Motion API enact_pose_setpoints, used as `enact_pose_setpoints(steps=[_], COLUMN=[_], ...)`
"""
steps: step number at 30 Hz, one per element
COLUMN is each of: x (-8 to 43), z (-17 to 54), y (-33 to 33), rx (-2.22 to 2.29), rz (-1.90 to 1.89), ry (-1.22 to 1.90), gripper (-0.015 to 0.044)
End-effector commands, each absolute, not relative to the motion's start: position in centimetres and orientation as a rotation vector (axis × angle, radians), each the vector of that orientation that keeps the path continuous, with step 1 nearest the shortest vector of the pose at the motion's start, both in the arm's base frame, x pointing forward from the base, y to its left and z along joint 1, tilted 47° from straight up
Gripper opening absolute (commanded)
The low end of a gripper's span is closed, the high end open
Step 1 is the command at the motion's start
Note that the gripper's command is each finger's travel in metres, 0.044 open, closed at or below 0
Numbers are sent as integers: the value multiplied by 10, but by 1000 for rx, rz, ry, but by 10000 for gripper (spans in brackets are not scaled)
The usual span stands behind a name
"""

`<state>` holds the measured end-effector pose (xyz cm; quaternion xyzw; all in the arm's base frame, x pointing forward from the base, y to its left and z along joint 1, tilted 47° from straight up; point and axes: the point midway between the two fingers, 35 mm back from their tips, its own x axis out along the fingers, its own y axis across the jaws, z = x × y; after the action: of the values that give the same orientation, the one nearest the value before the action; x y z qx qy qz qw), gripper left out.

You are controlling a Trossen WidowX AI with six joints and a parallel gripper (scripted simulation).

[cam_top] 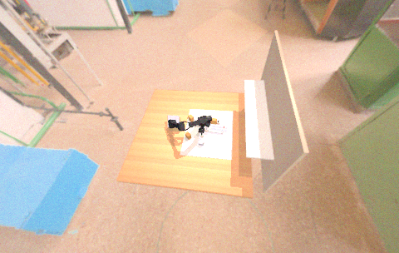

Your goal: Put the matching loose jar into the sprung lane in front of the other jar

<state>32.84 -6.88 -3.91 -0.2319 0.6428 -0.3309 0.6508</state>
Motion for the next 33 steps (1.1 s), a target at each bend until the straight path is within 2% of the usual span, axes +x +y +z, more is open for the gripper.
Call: enact_pose_setpoints(steps=[1, 7, 18, 33], x=[328, 328, 328, 329], z=[-39, -39, -39, -26], y=[-69, -69, -69, -54], rx=[-523, -523, -523, -522], rz=[-758, -758, -758, -757], ry=[1455, 1455, 1455, 1455], gripper=[0, 0, 289, 293])
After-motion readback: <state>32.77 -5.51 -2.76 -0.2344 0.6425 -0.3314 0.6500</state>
